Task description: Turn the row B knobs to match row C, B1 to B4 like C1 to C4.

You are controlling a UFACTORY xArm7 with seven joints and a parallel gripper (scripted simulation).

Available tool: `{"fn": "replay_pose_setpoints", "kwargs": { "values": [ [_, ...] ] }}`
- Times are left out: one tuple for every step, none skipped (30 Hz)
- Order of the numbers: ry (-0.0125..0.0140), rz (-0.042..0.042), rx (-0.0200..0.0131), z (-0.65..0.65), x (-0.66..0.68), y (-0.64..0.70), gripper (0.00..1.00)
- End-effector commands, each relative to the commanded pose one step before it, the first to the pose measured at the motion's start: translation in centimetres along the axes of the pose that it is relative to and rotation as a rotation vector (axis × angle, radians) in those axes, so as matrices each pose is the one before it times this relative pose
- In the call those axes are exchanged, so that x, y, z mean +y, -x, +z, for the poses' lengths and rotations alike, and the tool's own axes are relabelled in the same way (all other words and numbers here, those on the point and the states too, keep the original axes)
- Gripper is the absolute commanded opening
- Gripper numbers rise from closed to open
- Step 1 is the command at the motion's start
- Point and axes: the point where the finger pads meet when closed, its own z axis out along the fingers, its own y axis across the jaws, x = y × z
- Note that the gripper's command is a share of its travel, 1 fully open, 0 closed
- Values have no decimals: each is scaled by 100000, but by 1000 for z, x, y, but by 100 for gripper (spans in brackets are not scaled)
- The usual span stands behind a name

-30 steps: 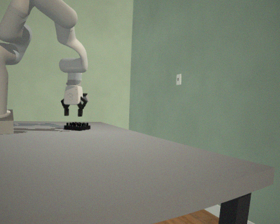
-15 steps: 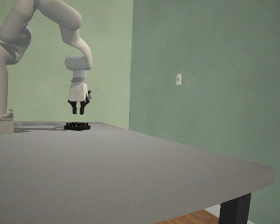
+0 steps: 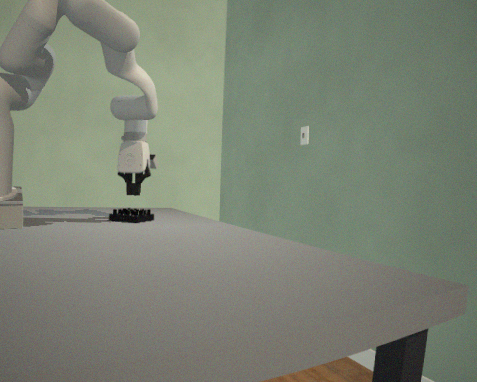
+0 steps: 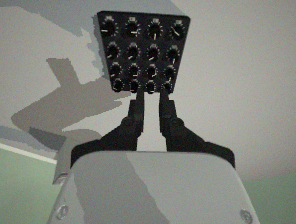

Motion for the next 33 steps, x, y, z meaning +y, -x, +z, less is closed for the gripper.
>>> {"fn": "replay_pose_setpoints", "kwargs": {
  "values": [
    [181, -55, 347, -141, 29, -141, 19],
    [0, 0, 0, 0, 0, 0, 19],
    [0, 0, 0, 0, 0, 0, 19],
    [0, 0, 0, 0, 0, 0, 19],
    [0, 0, 0, 0, 0, 0, 19],
    [0, 0, 0, 0, 0, 0, 19],
    [0, 0, 0, 0, 0, 0, 19],
    [0, 0, 0, 0, 0, 0, 19],
    [0, 0, 0, 0, 0, 0, 19],
    [0, 0, 0, 0, 0, 0, 19],
    [0, 0, 0, 0, 0, 0, 19],
    [0, 0, 0, 0, 0, 0, 19],
    [0, 0, 0, 0, 0, 0, 19],
    [0, 0, 0, 1, 0, 0, 19],
    [0, 0, 0, 3, 0, 0, 19],
    [0, 0, 0, 6, 0, 0, 19],
    [0, 0, 0, 10, 0, 0, 19],
    [0, 0, 0, 15, 0, 0, 19],
    [0, 0, 0, 20, 0, 0, 19],
    [0, 0, 0, 26, 0, 0, 19],
    [0, 0, 0, 32, 0, 0, 19],
    [0, 0, 0, 0, 0, 0, 19],
    [0, 0, 0, 0, 0, 0, 19],
    [0, 0, 0, 38, 0, 0, 19],
    [0, 0, 0, 45, 0, 0, 19],
    [0, 0, 0, 52, 0, 0, 19],
    [0, -1, 0, 59, 0, 0, 19],
    [-1, -1, 0, 66, 0, 0, 19],
    [-1, -1, 0, 73, -1, 0, 19],
    [0, -1, 0, 79, 0, 0, 19],
    [0, 1, 1, 86, 1, -1, 19],
    [0, 0, 0, 92, 0, -1, 19],
    [0, 0, 0, 98, 0, -1, 19]
  ]
}}
